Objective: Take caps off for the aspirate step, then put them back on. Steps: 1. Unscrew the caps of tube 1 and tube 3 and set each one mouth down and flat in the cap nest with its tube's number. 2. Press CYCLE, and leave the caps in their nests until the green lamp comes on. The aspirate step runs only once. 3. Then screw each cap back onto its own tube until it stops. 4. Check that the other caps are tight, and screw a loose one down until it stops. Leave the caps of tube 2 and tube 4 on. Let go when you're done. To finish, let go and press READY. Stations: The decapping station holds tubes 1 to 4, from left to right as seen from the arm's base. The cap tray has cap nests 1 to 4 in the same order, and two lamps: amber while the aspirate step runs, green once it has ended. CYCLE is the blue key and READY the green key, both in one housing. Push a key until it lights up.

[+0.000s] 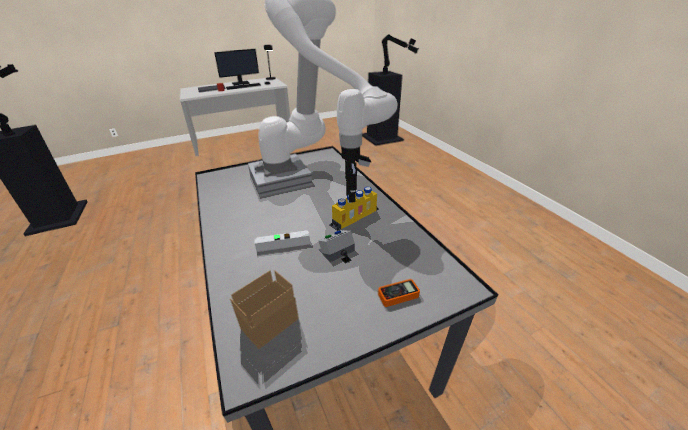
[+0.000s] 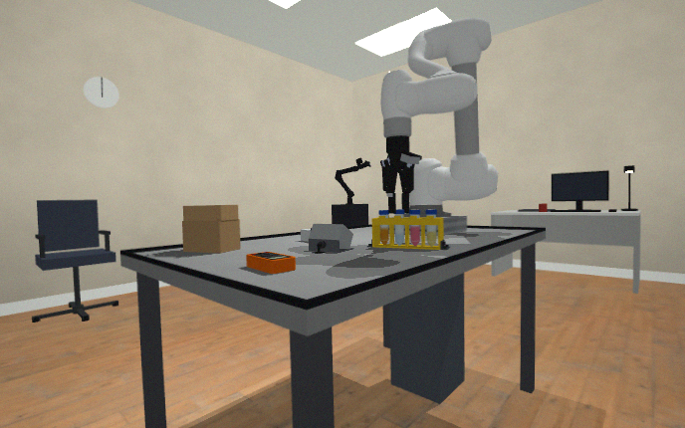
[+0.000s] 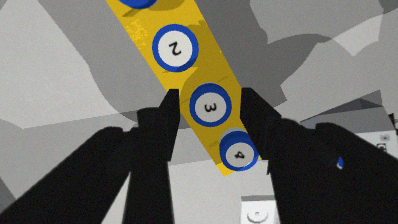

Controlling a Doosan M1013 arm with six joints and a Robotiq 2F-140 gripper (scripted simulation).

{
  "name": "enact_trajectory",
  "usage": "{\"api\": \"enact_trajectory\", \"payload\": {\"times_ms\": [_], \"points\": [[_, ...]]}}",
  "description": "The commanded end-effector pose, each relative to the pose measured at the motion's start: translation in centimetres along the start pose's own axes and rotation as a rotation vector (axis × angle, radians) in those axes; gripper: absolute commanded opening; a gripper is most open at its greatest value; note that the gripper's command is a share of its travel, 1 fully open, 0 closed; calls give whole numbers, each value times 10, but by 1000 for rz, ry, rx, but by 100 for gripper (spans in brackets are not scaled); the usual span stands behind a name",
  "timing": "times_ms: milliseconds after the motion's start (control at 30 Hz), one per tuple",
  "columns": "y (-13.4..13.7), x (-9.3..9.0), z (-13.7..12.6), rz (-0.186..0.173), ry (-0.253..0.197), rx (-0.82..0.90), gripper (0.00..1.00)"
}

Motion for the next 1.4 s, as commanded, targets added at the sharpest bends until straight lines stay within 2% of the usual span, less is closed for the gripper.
{"api": "enact_trajectory", "payload": {"times_ms": [0,133,267,633,700,767,1000,1033,1367], "points": [[0,1,0,-1,1,0,41],[0,1,0,-1,1,0,41],[0,1,0,-1,0,316,41],[0,1,0,-1,-2,870,41],[0,1,0,-1,-2,870,41],[0,1,0,-1,0,1047,41],[0,1,0,-1,0,1047,41],[0,1,0,-1,0,1047,30],[0,1,0,-1,0,1047,30]]}}
Point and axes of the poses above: the point where the finger pads meet when closed, its own x axis back along the fingers, its own y axis across the jaws, z = x × y, the point moved 7 cm from there along x, back along the fingers, and after that the axes turned 11 degrees about x, right-handed, at the moved point
